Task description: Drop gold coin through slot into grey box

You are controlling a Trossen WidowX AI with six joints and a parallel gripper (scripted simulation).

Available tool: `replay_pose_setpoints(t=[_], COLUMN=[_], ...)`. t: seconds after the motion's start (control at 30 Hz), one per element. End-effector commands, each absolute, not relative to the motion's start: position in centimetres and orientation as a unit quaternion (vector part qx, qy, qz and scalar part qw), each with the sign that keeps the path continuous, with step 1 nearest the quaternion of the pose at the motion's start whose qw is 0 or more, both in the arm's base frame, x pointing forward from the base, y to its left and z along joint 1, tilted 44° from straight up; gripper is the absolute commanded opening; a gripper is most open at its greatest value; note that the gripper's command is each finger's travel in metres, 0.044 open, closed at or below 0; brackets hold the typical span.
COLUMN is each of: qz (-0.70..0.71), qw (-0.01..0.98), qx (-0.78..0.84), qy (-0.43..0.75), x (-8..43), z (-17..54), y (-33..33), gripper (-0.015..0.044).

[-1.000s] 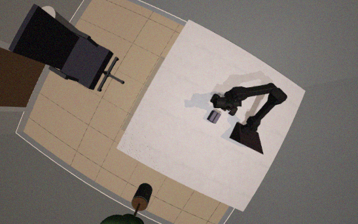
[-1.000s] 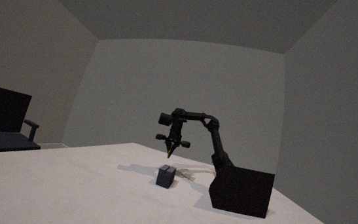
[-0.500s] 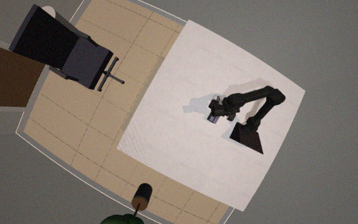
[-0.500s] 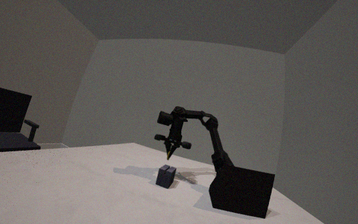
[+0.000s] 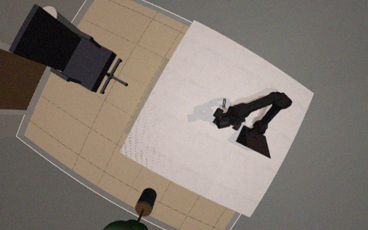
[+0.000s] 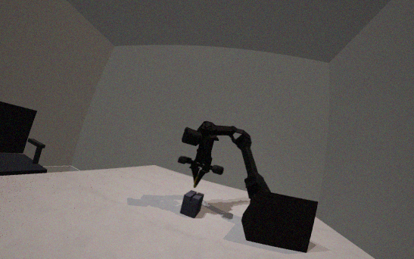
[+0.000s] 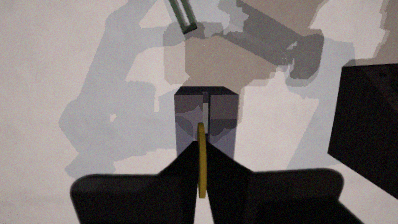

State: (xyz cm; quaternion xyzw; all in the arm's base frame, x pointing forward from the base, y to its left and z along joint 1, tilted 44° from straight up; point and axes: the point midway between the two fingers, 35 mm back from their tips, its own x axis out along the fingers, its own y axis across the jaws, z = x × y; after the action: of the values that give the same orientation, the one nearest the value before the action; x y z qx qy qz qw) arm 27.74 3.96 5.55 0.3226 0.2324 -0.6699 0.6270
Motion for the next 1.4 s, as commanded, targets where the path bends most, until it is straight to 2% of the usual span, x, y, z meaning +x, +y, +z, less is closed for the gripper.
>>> replay_pose_setpoints(t=[0.0, 1.37], qz=[-0.675, -0.667], qw=[0.624, 0.63], qx=[0.316, 0.321], qy=[0.234, 0.235], x=[27.15, 27.14], z=[4.69, 4.66], y=[4.27, 4.24], gripper=[0.0, 0.0])
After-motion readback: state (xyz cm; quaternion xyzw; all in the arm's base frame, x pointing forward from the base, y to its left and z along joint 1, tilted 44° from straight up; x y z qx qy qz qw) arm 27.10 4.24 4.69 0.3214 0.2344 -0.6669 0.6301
